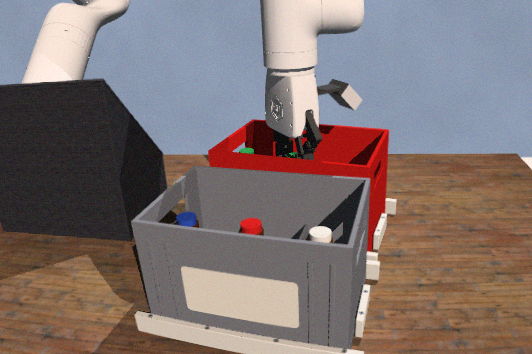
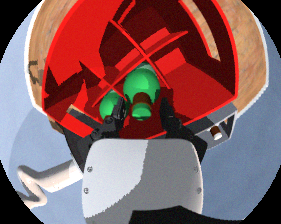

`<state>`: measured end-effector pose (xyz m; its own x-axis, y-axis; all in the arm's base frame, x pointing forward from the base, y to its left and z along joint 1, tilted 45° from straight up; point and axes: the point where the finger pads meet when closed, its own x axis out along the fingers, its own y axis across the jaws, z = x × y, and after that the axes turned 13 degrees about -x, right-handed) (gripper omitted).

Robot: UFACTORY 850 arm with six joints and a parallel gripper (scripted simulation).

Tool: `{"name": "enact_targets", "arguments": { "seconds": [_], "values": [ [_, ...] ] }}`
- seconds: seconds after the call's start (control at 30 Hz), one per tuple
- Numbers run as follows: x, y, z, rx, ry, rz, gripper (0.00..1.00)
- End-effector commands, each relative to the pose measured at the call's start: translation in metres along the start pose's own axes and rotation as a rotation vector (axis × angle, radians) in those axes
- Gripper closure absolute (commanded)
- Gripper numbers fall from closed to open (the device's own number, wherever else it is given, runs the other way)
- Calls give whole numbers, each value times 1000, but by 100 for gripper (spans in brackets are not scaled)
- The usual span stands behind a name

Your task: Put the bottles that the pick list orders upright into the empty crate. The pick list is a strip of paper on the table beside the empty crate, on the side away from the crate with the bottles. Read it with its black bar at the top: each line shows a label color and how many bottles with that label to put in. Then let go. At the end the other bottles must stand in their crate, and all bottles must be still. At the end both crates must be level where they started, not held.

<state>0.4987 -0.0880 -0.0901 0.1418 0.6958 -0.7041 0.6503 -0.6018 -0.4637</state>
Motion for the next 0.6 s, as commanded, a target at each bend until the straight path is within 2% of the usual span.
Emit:
{"name": "enact_targets", "arguments": {
  "seconds": [0.0,0.3,0.57],
  "values": [
    [-1,1,0,-1,1,2,35],
    [-1,1,0,-1,1,2,35],
    [-17,1,0,0,1,2,35]
  ]
}}
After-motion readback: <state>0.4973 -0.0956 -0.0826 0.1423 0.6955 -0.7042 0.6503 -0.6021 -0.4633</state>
